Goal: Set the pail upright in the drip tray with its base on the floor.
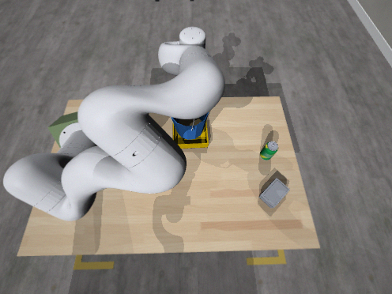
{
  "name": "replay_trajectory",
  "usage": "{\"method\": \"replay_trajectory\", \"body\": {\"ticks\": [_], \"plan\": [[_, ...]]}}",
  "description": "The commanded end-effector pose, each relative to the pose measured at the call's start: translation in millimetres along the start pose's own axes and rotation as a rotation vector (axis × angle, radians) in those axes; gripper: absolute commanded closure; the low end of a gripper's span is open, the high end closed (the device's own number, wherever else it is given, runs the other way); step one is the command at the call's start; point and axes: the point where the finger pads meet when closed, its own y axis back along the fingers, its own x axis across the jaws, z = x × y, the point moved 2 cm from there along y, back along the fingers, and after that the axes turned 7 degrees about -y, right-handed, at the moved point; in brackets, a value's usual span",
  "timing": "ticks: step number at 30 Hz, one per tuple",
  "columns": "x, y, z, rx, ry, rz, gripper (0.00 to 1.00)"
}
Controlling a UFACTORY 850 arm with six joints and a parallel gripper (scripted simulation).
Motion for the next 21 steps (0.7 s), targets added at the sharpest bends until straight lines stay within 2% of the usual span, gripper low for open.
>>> {"method": "replay_trajectory", "body": {"ticks": [1,21], "plan": [[-0.5,-4.8,0.2,-0.001,-0.001,-0.001,1.0],[-0.5,-28.5,0.3,-0.001,-0.001,-0.001,1.0]]}}
